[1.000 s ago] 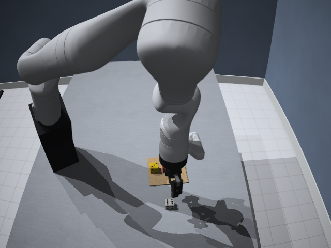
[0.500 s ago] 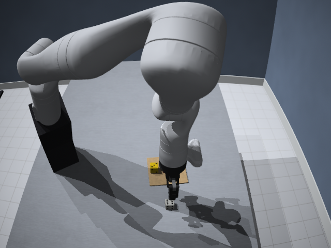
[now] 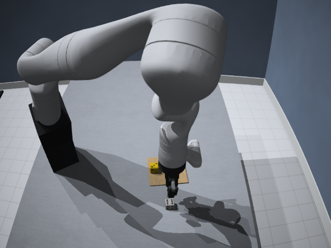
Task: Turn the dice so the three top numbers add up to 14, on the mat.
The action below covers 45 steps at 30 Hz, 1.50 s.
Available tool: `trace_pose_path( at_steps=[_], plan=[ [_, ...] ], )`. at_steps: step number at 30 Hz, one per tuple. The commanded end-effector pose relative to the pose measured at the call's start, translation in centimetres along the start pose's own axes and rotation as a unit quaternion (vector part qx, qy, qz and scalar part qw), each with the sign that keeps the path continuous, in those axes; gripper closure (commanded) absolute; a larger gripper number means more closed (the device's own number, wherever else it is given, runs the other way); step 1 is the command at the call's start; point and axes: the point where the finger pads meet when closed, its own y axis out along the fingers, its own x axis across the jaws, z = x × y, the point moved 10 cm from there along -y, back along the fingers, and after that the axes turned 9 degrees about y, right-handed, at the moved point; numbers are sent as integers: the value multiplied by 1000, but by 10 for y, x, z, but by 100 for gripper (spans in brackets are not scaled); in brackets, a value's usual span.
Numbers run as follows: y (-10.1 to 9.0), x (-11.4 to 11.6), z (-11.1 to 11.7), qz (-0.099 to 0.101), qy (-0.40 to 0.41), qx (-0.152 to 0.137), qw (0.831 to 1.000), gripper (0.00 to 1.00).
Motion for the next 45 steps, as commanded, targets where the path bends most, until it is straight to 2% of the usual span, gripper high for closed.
trace_pose_path(
  at_steps=[1,27,45],
  plan=[
    [1,2,2,-2,2,3,1000,54],
    [3,2,1,-2,2,3,1000,54],
    [21,2,1,-3,2,3,1000,54]
  ],
)
